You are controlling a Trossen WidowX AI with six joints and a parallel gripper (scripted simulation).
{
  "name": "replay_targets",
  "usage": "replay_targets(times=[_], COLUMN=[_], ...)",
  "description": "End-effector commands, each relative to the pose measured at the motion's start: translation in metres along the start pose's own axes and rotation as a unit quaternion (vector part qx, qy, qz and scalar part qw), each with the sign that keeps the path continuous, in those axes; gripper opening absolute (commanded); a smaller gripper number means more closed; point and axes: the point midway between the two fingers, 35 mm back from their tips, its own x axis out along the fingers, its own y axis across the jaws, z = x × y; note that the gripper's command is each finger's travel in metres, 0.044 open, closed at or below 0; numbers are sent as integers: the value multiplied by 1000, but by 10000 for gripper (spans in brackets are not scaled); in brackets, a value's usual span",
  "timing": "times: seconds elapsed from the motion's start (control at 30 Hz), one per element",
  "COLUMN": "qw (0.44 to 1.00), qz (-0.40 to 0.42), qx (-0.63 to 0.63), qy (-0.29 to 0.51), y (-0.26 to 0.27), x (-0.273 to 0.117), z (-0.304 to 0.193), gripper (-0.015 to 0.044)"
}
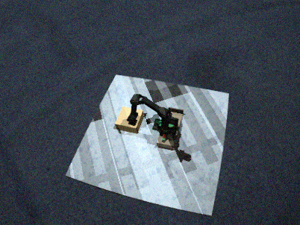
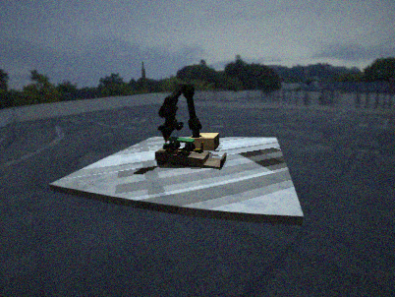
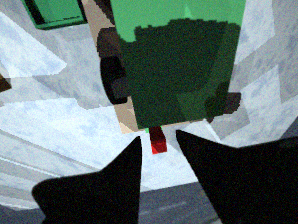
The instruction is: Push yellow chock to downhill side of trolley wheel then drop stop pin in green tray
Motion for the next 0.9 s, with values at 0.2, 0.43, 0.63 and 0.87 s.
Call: replay_targets(times=[0.2,0.43,0.63,0.87], qw=[1000,1000,1000,1000], qz=[2,2,1,1], qx=[-4,-4,0,0], qy=[1,1,1,1], y=[1,2,1,1], x=[16,22,19,19], z=[0,0,0,0], gripper=[190,190,52,5])
